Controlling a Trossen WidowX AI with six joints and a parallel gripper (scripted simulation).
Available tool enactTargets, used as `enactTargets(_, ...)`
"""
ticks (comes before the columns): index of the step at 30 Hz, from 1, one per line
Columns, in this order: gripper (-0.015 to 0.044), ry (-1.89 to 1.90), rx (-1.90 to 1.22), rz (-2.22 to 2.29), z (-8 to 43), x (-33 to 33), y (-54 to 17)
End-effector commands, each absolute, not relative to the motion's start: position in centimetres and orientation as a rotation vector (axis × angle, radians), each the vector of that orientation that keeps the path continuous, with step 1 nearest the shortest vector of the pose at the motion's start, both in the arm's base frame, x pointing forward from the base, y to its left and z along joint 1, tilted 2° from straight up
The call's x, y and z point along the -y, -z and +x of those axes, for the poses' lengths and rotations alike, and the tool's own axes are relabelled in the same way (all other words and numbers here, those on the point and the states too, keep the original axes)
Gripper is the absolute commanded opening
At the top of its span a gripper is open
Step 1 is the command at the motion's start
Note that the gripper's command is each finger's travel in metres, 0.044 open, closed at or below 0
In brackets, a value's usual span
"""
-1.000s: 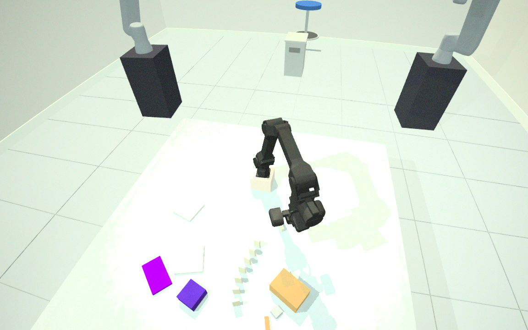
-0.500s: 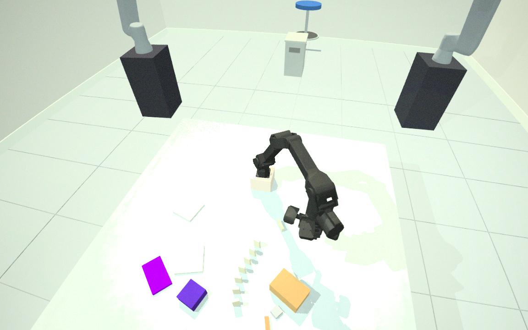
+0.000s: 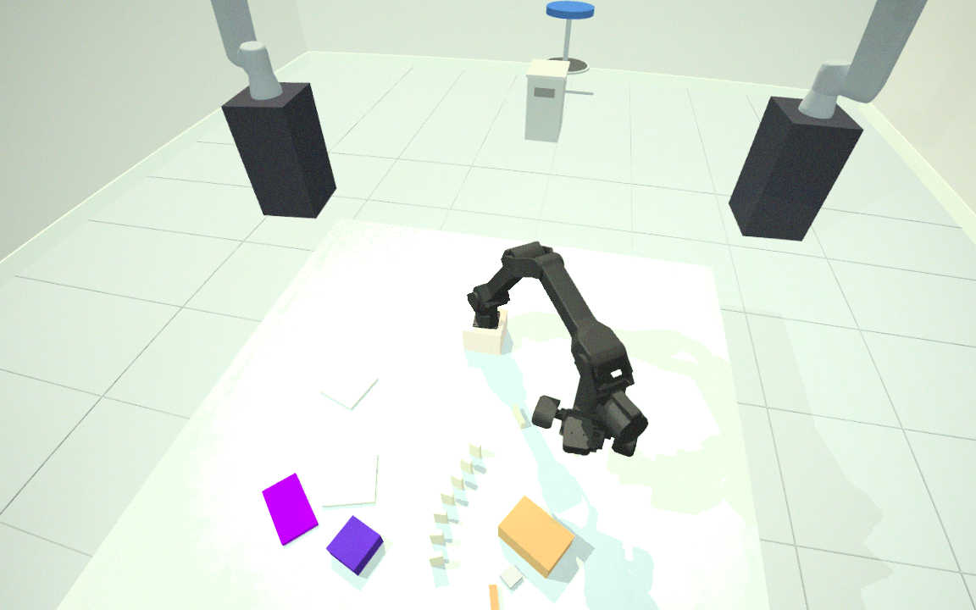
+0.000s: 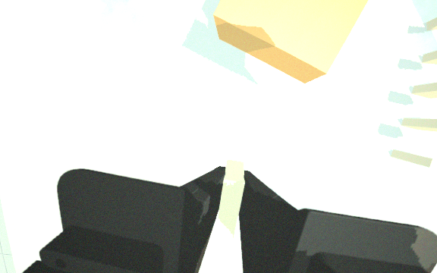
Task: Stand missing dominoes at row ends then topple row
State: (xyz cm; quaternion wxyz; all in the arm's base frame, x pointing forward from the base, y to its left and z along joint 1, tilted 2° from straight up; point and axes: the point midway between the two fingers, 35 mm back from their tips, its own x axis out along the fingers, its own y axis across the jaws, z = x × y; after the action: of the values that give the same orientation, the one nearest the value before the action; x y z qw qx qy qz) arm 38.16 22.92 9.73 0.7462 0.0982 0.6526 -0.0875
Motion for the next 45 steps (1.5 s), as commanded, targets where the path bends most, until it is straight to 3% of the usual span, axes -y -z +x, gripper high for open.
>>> enactTargets(1, 0.003, 0.156, -1.342, 0.165, 39.1, -23.8, -8.6)
enactTargets(24, 0.003, 0.057, -0.852, -0.013, 42.9, -27.5, -5.4)
enactTargets(45, 0.003, 0.093, -0.452, -0.073, 41.8, -28.6, -5.6)
